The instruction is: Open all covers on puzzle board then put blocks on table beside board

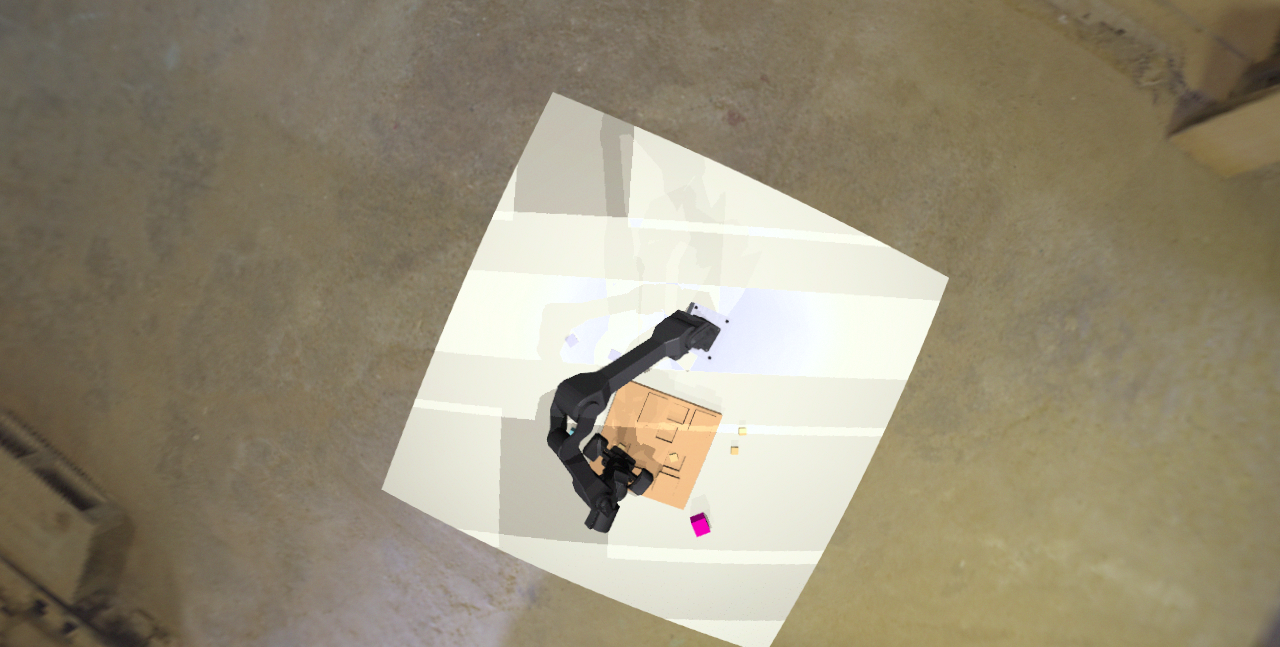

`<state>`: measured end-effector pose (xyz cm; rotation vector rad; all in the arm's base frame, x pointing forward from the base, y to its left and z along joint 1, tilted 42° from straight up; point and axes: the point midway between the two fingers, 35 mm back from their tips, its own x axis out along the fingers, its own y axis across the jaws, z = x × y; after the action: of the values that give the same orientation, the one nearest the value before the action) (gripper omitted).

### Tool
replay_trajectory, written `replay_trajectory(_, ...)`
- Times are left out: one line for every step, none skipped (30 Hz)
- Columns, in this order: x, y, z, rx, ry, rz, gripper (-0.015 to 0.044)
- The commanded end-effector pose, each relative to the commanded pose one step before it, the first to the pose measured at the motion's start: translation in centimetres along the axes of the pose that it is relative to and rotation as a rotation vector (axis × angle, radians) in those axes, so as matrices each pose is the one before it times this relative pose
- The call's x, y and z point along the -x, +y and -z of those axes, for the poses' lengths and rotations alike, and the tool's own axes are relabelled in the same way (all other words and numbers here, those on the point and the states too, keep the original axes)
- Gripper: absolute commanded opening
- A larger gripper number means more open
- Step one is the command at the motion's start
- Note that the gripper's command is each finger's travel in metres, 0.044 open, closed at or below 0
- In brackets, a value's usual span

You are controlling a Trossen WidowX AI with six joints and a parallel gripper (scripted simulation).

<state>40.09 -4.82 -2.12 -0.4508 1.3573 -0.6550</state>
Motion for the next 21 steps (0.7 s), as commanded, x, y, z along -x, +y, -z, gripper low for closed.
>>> replay_trajectory(-0.496,-0.063,0.038,0.0043,0.00127,0.00528,0.0000)
replay_trajectory(-0.099,-0.002,-0.006,0.0000,-0.00001,0.00004,0.0000)
replay_trajectory(-0.099,-0.002,-0.006,0.0000,-0.00001,0.00004,0.0000)
replay_trajectory(-0.099,-0.003,-0.005,0.0000,-0.00001,0.00005,0.0000)
replay_trajectory(-0.081,-0.002,-0.004,0.0000,-0.00001,0.00004,0.0000)
replay_trajectory(-0.049,-0.001,-0.003,0.0000,0.00000,0.00003,0.0000)
replay_trajectory(-0.016,0.000,-0.001,0.0000,0.00000,0.00001,0.0000)
replay_trajectory(0.000,0.000,0.000,0.0000,0.00000,0.00000,0.0000)
replay_trajectory(0.000,0.000,0.000,0.0000,0.00000,0.00000,0.0000)
replay_trajectory(-0.019,-0.010,-0.009,0.0000,0.00000,0.00001,0.0000)
replay_trajectory(-0.042,-0.020,-0.019,0.0000,-0.00001,0.00002,0.0000)
replay_trajectory(-0.052,-0.025,-0.024,0.0000,-0.00001,0.00003,0.0000)
replay_trajectory(-0.067,-0.030,-0.035,0.0000,-0.00002,0.00004,0.0000)
replay_trajectory(-0.083,-0.043,-0.052,0.0000,-0.00002,0.00005,0.0000)
replay_trajectory(-0.047,-0.034,-0.039,0.0000,-0.00002,0.00004,0.0000)
replay_trajectory(-0.029,-0.028,-0.027,0.0000,-0.00001,0.00003,0.0000)
replay_trajectory(-0.010,-0.010,-0.010,0.0000,0.00000,0.00001,0.0000)
replay_trajectory(0.000,0.009,0.006,0.0000,0.00000,0.00000,0.0000)
replay_trajectory(0.000,0.000,0.000,0.0000,0.00000,0.00000,0.0000)
replay_trajectory(0.000,0.006,0.007,0.0000,0.00000,0.00000,0.0000)
replay_trajectory(0.000,0.006,0.007,0.0000,0.00000,0.00000,0.0000)
